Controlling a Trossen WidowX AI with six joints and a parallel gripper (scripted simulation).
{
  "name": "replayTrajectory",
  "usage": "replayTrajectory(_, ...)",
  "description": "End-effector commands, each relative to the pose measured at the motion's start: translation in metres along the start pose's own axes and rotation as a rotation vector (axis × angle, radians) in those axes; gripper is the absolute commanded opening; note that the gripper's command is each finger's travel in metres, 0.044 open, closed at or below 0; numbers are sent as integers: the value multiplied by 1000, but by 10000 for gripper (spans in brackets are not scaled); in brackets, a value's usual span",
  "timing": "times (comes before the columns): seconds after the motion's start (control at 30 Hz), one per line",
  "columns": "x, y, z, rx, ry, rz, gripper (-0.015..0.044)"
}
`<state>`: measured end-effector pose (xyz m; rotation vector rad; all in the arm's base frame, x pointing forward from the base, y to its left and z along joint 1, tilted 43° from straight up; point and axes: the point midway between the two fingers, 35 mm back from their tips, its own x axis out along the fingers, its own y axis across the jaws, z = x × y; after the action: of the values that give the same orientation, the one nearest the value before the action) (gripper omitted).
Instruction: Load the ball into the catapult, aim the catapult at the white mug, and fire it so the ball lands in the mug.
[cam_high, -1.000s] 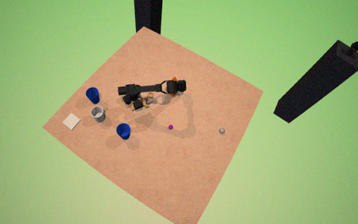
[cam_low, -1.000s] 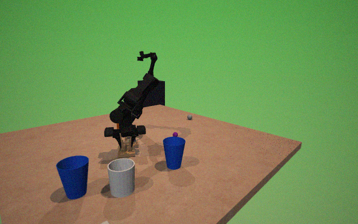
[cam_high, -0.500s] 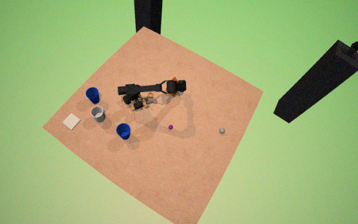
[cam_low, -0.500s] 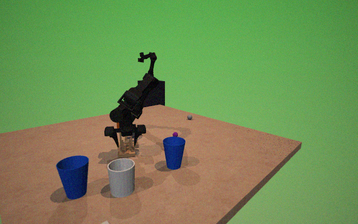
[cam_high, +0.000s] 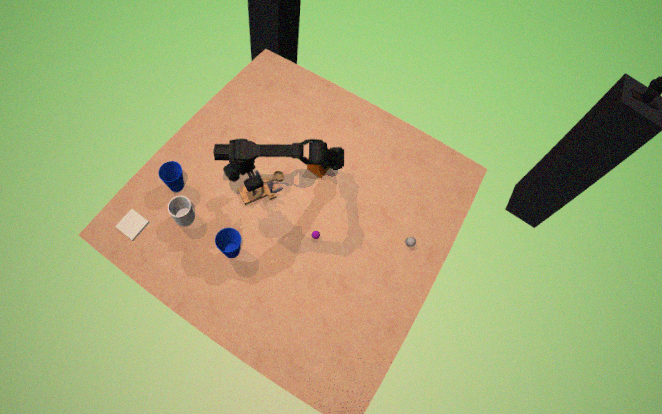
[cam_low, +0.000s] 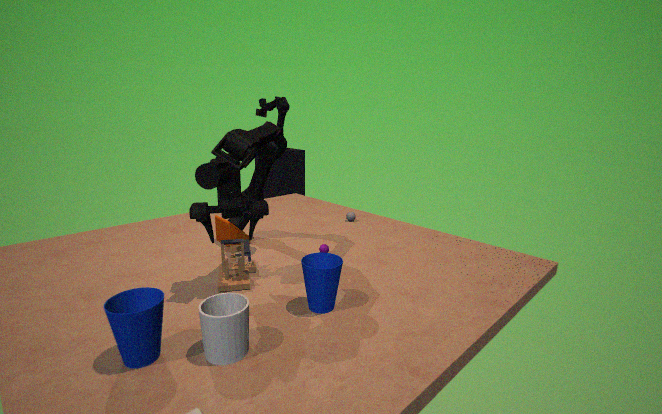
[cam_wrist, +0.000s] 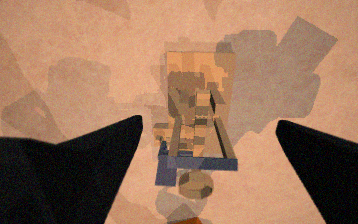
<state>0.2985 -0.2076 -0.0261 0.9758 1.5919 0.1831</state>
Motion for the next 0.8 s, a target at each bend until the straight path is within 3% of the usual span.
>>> replayTrajectory(0.0,-8,0,-4,0,6,1,440)
replayTrajectory(0.23,37,0,-4,0,6,2,440)
replayTrajectory(0.77,56,0,-3,-1,5,2,440)
